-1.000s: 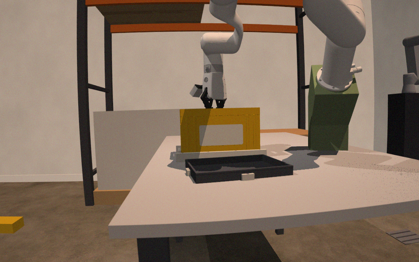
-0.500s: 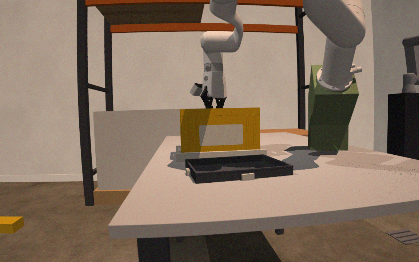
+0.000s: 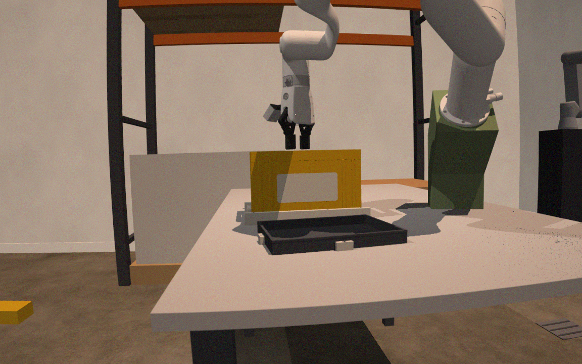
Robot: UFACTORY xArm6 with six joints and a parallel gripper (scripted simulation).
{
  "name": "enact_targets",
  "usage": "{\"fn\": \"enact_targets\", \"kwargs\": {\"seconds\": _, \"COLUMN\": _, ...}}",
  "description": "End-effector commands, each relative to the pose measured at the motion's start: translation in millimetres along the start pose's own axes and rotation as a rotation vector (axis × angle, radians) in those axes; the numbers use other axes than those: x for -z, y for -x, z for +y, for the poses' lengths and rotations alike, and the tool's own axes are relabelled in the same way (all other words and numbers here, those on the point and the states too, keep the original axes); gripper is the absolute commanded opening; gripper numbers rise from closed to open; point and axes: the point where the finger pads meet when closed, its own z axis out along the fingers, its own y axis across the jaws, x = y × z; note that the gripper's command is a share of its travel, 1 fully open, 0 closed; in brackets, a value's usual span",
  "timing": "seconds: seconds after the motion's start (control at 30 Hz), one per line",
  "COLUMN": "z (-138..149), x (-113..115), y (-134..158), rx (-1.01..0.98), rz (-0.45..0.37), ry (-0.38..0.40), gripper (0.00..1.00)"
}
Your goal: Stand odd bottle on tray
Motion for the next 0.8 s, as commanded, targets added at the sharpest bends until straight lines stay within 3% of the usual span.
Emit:
{"fn": "enact_targets", "kwargs": {"seconds": 0.0, "z": -0.5, "x": 15.7, "y": -0.9, "rx": 0.001, "rz": 0.003, "ry": 0.000, "gripper": 0.65}}
{"fn": "enact_targets", "kwargs": {"seconds": 0.43, "z": -0.5, "x": 43.3, "y": -0.8, "rx": 0.001, "rz": 0.003, "ry": 0.000, "gripper": 0.65}}
{"fn": "enact_targets", "kwargs": {"seconds": 0.77, "z": -0.5, "x": 47.1, "y": -0.8, "rx": 0.001, "rz": 0.003, "ry": 0.000, "gripper": 0.65}}
